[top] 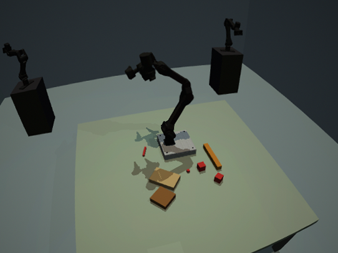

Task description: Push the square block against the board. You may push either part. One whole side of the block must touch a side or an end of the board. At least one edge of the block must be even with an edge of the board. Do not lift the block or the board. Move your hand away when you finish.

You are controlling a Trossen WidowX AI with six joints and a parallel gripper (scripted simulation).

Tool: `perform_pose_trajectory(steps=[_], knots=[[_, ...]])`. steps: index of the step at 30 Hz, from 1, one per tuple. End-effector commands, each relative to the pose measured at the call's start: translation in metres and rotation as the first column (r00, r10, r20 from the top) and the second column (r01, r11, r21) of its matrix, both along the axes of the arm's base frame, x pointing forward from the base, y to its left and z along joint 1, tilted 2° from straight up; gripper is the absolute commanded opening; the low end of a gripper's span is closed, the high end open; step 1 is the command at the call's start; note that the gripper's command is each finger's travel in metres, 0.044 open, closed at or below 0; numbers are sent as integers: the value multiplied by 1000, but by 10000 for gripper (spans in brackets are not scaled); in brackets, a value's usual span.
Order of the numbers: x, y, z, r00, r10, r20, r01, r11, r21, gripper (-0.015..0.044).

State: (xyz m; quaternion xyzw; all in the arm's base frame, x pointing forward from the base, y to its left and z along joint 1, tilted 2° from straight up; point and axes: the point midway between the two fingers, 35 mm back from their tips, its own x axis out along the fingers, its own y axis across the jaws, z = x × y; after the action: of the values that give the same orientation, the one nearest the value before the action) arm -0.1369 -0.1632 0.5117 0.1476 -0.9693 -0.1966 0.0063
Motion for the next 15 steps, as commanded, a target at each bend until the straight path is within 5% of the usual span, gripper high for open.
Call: perform_pose_trajectory(steps=[1,15], knots=[[0,0,0,1000,0,0,0,1000,0,374],[26,-49,-19,977,208,-49,-181,928,324,6]])
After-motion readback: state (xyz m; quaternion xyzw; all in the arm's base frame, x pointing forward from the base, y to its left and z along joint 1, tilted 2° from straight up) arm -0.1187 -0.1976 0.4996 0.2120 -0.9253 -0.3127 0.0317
